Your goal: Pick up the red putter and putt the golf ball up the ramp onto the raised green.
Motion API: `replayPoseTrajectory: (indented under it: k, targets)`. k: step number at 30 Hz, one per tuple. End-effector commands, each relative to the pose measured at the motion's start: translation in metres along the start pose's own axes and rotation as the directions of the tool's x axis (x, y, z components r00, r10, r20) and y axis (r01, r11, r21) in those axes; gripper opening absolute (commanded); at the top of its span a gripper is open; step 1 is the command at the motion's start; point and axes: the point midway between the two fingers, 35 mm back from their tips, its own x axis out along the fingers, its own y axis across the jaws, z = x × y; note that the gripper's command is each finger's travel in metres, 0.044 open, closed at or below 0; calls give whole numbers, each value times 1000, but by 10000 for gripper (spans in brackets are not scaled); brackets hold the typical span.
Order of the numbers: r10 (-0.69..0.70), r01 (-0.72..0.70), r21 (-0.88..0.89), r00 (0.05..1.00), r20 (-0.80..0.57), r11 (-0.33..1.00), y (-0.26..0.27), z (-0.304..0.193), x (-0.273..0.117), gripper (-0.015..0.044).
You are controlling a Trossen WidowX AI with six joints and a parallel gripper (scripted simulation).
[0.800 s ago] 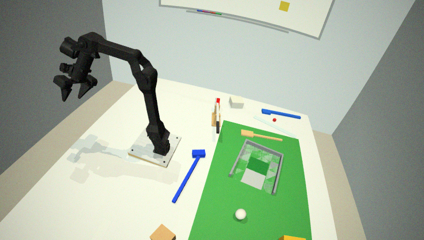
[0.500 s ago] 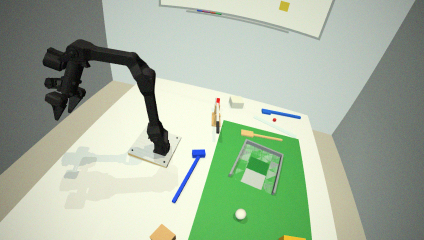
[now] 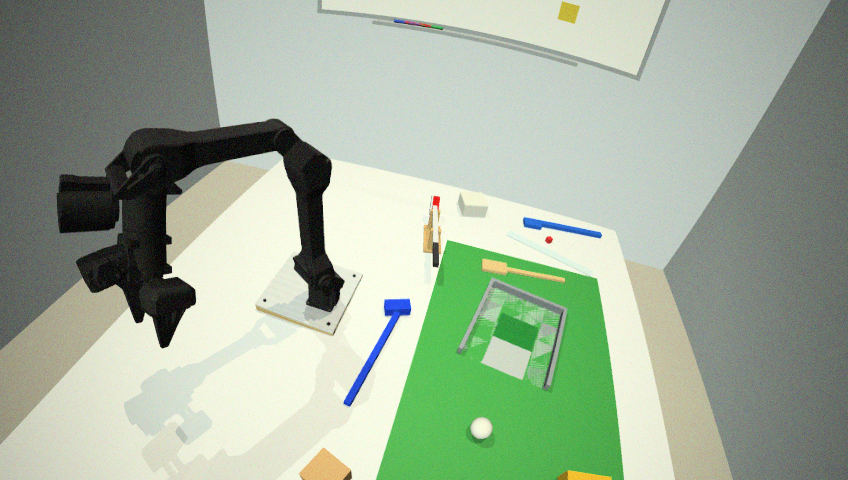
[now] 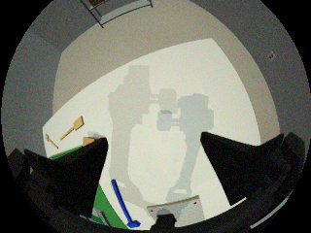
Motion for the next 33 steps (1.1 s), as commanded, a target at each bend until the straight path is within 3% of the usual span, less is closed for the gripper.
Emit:
replayPoseTrajectory:
  k: [1, 8, 16, 26, 33]
  targets:
    - [32, -39, -191, 999, -39, 981, 37, -10, 15, 440]
    - [113, -175, -519, 982, -150, 837, 126, -44, 40, 440]
    - [160, -351, -820, 936, -312, 453, 229, -126, 51, 440]
    - [149, -484, -874, 863, -483, -29, 302, -245, 32, 440]
    - [74, -496, -726, 801, -594, -476, 320, -350, 7, 440]
